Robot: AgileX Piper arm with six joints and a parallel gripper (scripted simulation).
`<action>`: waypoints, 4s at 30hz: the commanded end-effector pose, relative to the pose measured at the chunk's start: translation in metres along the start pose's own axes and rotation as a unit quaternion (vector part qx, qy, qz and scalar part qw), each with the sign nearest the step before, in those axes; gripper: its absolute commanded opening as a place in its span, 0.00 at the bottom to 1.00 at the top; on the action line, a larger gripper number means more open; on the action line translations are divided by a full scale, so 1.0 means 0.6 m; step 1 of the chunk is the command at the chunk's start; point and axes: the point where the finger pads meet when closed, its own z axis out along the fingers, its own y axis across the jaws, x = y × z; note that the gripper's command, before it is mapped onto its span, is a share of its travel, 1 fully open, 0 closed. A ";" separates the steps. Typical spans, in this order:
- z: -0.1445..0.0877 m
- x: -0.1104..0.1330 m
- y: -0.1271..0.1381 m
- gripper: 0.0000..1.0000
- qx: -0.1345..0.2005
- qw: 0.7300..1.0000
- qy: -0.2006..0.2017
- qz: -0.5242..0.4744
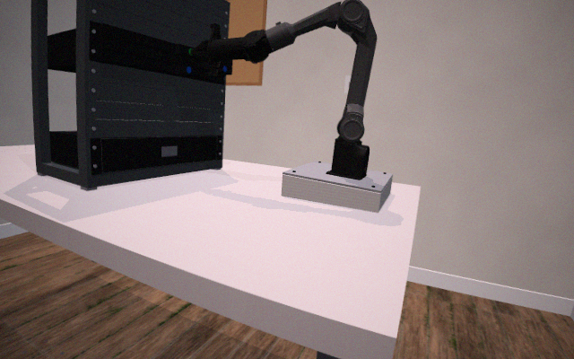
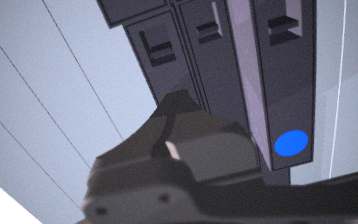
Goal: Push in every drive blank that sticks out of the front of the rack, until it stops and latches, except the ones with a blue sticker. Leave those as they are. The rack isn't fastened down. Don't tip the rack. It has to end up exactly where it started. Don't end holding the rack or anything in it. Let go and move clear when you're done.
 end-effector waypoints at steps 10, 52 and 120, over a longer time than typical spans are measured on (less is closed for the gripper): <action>0.007 0.000 0.004 0.00 -0.002 1.000 0.000 0.000; 0.019 -0.001 0.004 0.00 -0.002 1.000 0.000 0.000; -0.155 -0.002 0.004 0.00 -0.002 1.000 0.000 0.000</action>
